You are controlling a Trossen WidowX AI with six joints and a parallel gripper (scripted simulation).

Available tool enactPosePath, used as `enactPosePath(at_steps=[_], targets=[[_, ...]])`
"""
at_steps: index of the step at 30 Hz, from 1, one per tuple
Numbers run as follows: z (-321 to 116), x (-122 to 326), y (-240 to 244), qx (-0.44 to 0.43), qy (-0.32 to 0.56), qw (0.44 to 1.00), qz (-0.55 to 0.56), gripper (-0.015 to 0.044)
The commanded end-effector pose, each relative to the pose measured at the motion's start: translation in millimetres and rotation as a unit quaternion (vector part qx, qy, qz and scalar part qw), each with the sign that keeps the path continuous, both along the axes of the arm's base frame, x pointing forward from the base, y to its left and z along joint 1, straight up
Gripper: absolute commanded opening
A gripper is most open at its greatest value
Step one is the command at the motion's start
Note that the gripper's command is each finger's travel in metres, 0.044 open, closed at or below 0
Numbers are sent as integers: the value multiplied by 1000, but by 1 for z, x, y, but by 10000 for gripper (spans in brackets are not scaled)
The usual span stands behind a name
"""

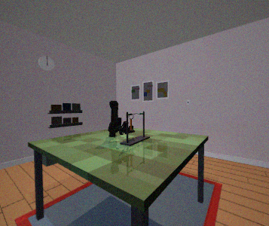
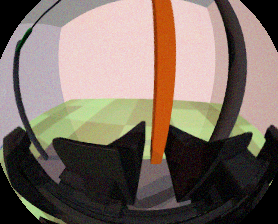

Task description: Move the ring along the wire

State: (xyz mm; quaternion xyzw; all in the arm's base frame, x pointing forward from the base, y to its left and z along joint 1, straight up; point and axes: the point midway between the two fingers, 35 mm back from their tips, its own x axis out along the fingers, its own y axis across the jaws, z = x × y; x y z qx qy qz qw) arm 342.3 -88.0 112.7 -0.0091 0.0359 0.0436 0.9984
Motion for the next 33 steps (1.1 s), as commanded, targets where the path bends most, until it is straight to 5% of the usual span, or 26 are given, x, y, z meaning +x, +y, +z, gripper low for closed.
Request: enactPosePath(at_steps=[1,6,33], targets=[[0,0,0,0,0,1000,0,-24],[0,0,0,0,0,1000,0,-150],[16,0,1,1,-1,1000,-1,-150]])
